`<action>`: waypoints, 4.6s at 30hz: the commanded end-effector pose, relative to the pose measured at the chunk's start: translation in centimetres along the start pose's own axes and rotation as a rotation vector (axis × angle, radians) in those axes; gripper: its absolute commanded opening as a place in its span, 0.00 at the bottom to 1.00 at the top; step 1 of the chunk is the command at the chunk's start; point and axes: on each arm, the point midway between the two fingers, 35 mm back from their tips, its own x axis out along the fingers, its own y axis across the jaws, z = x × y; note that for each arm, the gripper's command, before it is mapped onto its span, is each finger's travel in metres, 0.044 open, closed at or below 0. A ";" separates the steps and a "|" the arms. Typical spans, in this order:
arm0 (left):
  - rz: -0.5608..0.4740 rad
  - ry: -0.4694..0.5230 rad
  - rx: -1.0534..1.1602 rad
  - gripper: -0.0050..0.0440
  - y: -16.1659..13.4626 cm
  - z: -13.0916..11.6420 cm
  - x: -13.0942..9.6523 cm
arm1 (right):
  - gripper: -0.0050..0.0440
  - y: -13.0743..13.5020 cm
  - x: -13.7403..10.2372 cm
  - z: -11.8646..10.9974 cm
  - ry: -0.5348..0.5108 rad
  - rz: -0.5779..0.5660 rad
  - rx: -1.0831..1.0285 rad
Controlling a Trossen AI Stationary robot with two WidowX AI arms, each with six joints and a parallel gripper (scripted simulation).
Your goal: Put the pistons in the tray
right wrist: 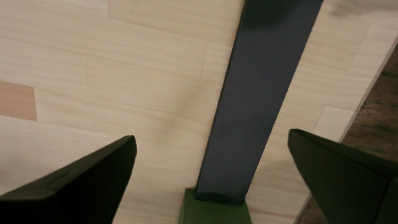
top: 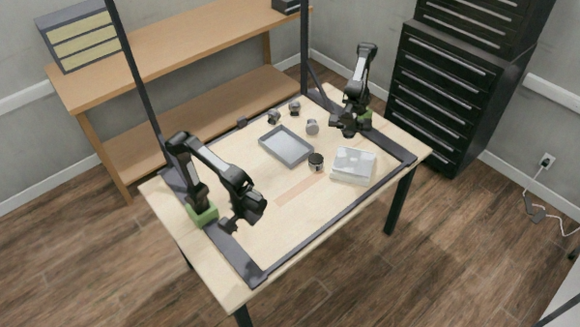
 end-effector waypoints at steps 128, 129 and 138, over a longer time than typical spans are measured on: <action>-0.113 0.353 0.140 0.43 -10.8 -3.2 8.4 | 0.92 0.1 -0.9 0.5 -0.033 0.003 -0.006; -0.114 0.350 0.140 0.43 -10.8 -3.2 8.5 | 0.92 0.1 -0.9 0.5 -0.033 0.003 -0.006; -0.113 0.353 0.139 0.43 -10.9 -3.4 9.7 | 0.92 0.1 -0.9 0.5 -0.033 0.003 -0.006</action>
